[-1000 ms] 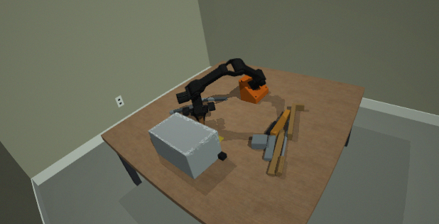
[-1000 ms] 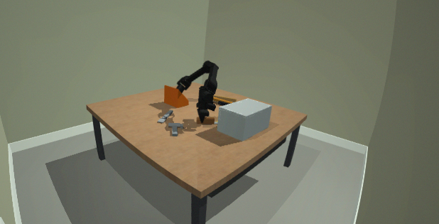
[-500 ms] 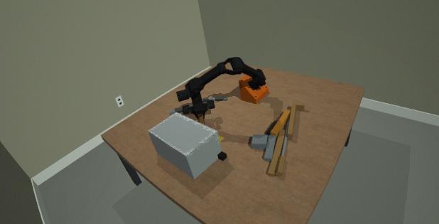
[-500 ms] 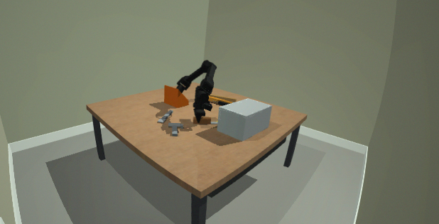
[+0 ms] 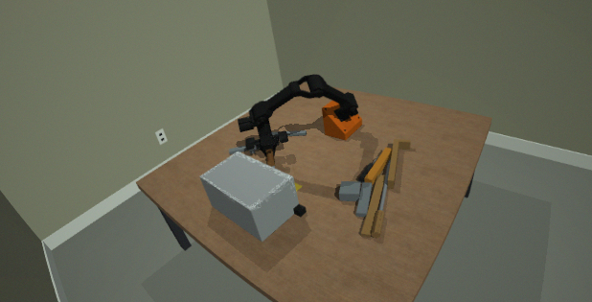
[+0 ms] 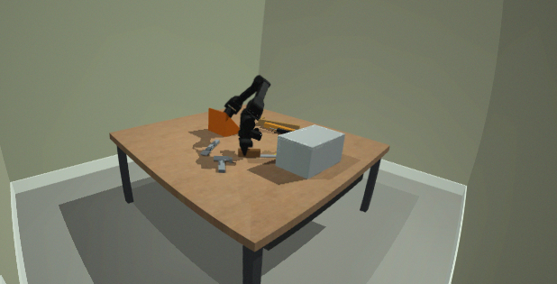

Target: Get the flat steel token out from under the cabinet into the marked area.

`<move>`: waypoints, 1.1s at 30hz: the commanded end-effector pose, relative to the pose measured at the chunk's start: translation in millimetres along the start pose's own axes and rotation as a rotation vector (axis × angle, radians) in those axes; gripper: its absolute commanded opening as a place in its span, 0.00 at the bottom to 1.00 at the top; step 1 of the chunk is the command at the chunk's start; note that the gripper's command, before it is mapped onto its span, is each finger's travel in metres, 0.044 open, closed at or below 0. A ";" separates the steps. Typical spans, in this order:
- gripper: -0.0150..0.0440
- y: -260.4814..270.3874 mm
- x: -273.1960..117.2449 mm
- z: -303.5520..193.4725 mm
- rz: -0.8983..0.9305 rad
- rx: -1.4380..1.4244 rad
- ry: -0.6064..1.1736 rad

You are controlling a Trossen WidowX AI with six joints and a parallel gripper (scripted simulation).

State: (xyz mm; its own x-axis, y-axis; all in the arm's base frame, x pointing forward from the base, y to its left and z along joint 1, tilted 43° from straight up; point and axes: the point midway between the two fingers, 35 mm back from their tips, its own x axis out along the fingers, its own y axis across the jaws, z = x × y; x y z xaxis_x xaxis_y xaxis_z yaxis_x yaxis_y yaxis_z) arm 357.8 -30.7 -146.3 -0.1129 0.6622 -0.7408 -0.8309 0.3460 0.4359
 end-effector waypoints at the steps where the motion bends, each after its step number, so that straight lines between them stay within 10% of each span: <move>1: 0.25 0.4 0.8 -10.5 0.002 0.003 -0.003; 33: 0.25 5.1 -23.4 -36.0 0.002 0.014 -0.001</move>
State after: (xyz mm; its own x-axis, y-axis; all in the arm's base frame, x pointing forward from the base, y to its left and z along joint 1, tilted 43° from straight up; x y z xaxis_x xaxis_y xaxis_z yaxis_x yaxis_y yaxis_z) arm 335.6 -62.8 -151.3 -0.1322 0.6603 -0.7393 -0.8211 0.3448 0.4548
